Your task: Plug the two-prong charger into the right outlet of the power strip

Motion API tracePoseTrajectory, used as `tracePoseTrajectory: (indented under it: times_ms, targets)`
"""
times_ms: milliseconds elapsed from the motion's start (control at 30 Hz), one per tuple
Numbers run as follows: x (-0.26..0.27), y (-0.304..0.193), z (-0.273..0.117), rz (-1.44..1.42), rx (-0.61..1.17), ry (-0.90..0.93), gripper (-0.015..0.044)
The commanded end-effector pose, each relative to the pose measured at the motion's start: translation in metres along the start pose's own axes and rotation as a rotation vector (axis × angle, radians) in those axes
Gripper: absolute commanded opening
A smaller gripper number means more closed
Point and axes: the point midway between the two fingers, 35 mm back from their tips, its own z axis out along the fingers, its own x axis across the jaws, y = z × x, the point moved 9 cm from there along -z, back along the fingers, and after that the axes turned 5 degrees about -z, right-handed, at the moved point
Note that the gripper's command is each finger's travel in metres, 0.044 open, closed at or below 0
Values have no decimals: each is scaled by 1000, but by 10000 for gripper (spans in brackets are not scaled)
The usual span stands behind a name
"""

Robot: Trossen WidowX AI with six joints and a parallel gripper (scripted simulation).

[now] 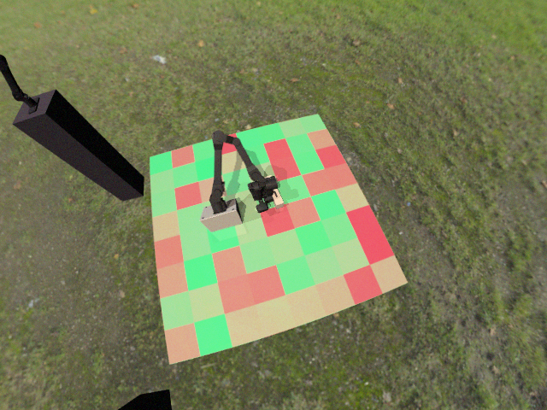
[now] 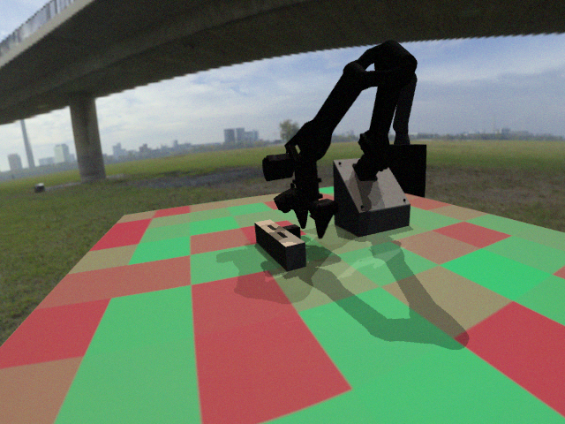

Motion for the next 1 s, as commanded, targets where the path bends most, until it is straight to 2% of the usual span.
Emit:
tracePoseTrajectory:
  times_ms: [0, 300, 967]
  targets:
    - [0, -3, -11, 6, -84, -4, 440]
    - [0, -37, -61, 0, -584, -47, 440]
    - [0, -38, -62, -1, -594, -48, 440]
